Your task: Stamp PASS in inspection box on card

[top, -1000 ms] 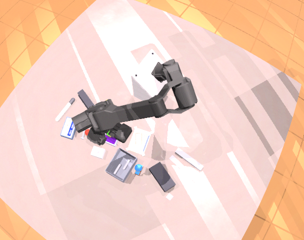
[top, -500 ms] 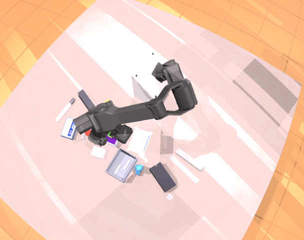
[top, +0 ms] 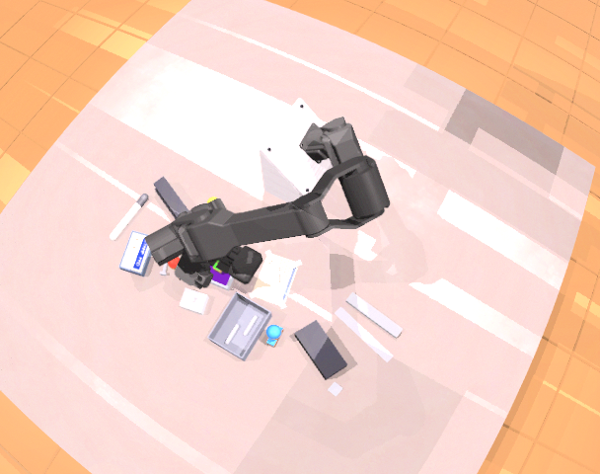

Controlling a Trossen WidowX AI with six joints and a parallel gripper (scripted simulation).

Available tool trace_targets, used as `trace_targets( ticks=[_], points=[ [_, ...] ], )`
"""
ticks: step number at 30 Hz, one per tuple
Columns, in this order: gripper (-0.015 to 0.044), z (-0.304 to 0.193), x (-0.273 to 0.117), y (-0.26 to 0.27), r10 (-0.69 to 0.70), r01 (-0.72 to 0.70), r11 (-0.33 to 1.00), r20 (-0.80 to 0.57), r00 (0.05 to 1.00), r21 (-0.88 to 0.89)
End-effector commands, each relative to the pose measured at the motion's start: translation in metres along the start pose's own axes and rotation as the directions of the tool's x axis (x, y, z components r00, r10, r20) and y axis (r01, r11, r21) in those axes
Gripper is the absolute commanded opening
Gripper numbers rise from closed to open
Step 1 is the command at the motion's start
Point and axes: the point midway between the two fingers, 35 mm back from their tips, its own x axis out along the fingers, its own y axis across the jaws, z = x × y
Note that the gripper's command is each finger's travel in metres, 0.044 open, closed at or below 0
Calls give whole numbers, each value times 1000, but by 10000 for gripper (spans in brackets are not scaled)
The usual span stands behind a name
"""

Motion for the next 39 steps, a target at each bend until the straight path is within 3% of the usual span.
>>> trace_targets(
  ticks=[1,39],
  points=[
    [0,-1,2,0,4,-4,1000,0,1000,2],
    [0,-1,6,0,5,-5,1000,0,1000,1]
  ],
)
